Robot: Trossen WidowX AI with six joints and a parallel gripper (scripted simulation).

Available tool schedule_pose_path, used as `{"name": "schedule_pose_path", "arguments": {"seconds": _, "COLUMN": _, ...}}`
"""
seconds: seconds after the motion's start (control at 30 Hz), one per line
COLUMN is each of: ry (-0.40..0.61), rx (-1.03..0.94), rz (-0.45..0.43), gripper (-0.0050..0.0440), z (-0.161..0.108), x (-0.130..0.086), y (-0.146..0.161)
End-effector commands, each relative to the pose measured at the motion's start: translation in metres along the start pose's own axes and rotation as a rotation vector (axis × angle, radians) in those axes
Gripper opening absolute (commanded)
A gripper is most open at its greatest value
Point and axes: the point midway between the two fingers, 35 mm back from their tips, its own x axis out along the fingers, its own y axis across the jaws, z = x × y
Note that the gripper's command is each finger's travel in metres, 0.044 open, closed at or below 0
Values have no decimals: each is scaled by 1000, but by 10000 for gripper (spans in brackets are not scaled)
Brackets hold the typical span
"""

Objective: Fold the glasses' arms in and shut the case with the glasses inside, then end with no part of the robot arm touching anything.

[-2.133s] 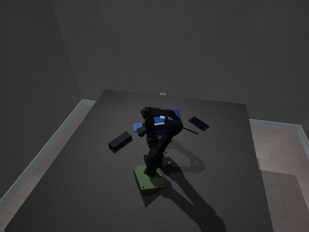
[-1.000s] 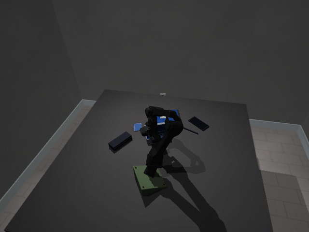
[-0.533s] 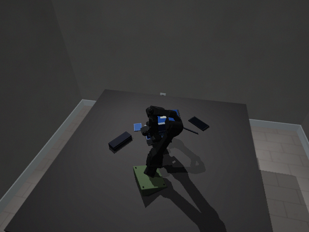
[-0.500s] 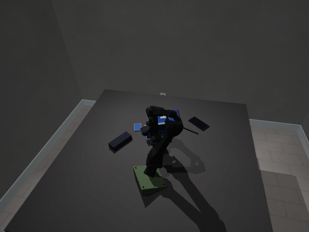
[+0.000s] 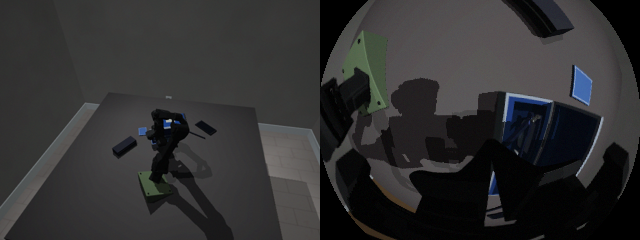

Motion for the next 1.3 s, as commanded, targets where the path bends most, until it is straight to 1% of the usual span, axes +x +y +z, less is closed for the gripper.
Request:
{"name": "schedule_pose_path", "arguments": {"seconds": 0.0, "ry": 0, "rx": 1, "rz": -10, "gripper": 0, "z": -3, "x": -2, "y": -5}}
{"name": "schedule_pose_path", "arguments": {"seconds": 0.8, "ry": 0, "rx": 1, "rz": -10, "gripper": 0, "z": -18, "x": -2, "y": -7}}
{"name": "schedule_pose_path", "arguments": {"seconds": 1.27, "ry": 0, "rx": 1, "rz": -10, "gripper": 0, "z": -21, "x": -2, "y": -12}}
